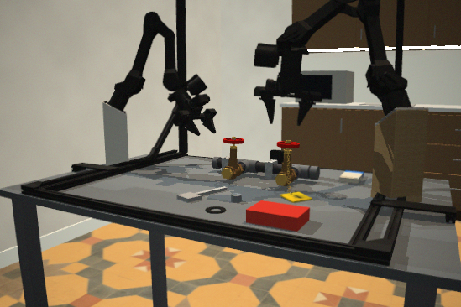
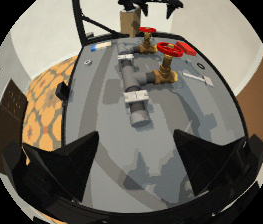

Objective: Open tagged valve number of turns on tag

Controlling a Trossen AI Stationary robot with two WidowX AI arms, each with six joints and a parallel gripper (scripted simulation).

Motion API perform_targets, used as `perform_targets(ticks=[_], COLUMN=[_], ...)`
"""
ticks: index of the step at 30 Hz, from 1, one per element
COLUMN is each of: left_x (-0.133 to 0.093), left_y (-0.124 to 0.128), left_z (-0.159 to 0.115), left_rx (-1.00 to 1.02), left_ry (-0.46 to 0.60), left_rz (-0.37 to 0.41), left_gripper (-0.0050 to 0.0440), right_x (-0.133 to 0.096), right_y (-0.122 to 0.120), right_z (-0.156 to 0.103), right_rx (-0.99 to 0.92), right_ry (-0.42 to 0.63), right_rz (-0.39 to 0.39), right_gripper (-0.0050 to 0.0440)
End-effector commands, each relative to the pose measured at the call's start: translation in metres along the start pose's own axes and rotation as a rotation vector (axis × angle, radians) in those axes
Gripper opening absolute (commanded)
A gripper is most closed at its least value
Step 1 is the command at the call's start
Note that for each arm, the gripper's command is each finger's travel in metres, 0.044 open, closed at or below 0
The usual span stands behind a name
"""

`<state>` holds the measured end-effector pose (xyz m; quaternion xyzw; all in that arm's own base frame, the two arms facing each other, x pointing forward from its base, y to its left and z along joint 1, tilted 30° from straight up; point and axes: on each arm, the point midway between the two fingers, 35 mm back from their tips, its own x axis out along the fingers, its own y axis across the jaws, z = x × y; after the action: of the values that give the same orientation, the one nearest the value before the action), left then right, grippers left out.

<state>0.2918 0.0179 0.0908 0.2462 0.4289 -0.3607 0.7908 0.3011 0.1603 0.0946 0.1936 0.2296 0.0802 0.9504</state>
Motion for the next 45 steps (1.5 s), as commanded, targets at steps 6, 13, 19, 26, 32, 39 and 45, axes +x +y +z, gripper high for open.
perform_targets(ticks=[6,13,19,26,32,39,45], left_x=[0.053,0.074,0.092,0.102,0.111,0.132,0.139], left_y=[0.016,0.023,0.026,0.027,0.016,-0.033,-0.04], left_z=[-0.048,-0.065,-0.084,-0.098,-0.112,-0.113,-0.1], left_rx=[-0.342,-0.51,-0.699,-0.847,-1.057,-1.316,-1.233], left_ry=[0.017,-0.023,-0.082,-0.144,-0.225,-0.233,-0.236], left_rz=[0.081,0.147,0.217,0.272,0.306,0.186,0.145], left_gripper=[0.04,0.04,0.04,0.04,0.04,0.04,0.04], right_x=[0.0,0.0,0.0,0.0,0.0,0.0,0.0], right_y=[0.0,0.0,0.0,0.0,0.0,0.0,0.0], right_z=[0.0,0.0,0.0,0.0,0.0,0.0,0.0], right_rx=[0.0,0.0,0.0,0.0,0.0,0.0,0.0], right_ry=[0.0,0.0,0.0,0.0,0.0,0.0,0.0], right_rz=[0.0,0.0,0.0,0.0,0.0,0.0,0.0], right_gripper=[0.04,0.04,0.04,0.04,0.04,0.04,0.04])
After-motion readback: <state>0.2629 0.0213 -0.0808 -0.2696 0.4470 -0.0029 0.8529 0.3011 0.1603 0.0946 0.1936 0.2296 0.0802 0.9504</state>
